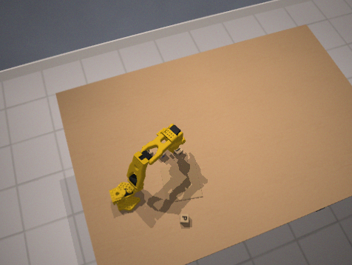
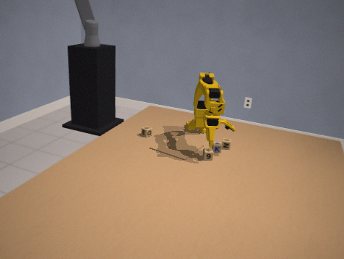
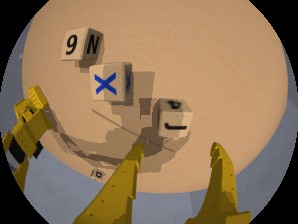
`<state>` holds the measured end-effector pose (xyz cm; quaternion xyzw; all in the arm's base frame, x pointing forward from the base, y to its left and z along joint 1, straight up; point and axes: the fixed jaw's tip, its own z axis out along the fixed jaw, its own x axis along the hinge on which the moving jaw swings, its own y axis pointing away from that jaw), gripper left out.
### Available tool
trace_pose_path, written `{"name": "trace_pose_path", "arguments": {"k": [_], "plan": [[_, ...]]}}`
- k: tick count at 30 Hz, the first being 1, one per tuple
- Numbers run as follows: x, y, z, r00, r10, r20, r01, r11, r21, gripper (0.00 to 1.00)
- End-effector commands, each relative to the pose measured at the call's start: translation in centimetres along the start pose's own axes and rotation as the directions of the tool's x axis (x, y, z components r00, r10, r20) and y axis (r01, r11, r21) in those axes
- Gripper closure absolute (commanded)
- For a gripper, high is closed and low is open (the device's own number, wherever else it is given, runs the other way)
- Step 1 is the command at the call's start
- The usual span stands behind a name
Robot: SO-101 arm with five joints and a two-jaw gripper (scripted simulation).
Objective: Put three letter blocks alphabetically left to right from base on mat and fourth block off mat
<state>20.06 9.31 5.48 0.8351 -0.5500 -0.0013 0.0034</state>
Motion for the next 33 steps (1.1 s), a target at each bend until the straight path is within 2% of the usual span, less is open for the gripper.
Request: {"name": "trace_pose_path", "arguments": {"k": [1, 17, 33], "plan": [[0.1, -0.8, -1.4, 1.0, 0.0, 0.003, 0.0, 0.997, 0.078, 0.65], [0.1, -0.9, -0.6, 1.0, 0.0, 0.003, 0.0, 0.997, 0.078, 0.65], [0.0, -1.1, 1.7, 1.0, 0.0, 0.003, 0.0, 0.997, 0.078, 0.65]]}}
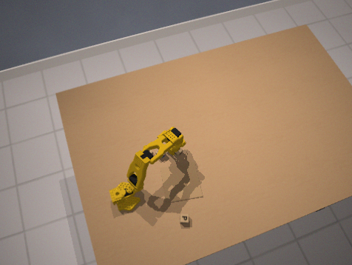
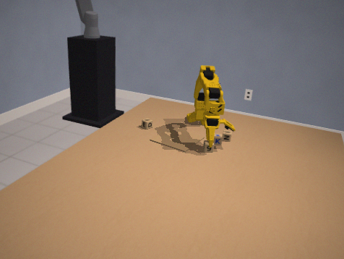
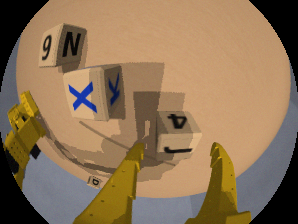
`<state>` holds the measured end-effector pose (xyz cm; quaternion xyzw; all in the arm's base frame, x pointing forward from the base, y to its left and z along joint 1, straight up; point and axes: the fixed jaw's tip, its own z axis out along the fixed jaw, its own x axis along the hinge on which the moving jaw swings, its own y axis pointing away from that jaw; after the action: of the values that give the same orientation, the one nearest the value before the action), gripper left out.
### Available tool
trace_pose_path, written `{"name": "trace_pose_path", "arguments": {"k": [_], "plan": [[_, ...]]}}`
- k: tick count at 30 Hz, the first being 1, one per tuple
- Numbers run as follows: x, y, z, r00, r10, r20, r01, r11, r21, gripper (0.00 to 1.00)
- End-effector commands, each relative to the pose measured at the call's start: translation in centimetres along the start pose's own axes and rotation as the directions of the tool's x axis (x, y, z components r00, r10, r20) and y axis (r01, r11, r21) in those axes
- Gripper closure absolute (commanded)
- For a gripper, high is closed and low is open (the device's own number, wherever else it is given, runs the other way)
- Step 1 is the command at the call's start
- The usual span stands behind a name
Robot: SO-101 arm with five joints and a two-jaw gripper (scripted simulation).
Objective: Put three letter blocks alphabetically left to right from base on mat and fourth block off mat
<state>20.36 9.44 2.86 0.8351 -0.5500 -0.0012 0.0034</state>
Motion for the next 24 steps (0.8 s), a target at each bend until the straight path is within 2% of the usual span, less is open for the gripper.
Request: {"name": "trace_pose_path", "arguments": {"k": [1, 10, 24], "plan": [[0.06, -0.75, -0.89, 1.0, 0.0, 0.003, 0.0, 0.997, 0.078, 0.65], [0.06, -0.74, -0.13, 1.0, 0.0, 0.003, 0.0, 0.997, 0.078, 0.65], [0.06, -0.75, -0.06, 1.0, 0.0, 0.003, 0.0, 0.997, 0.078, 0.65]]}}
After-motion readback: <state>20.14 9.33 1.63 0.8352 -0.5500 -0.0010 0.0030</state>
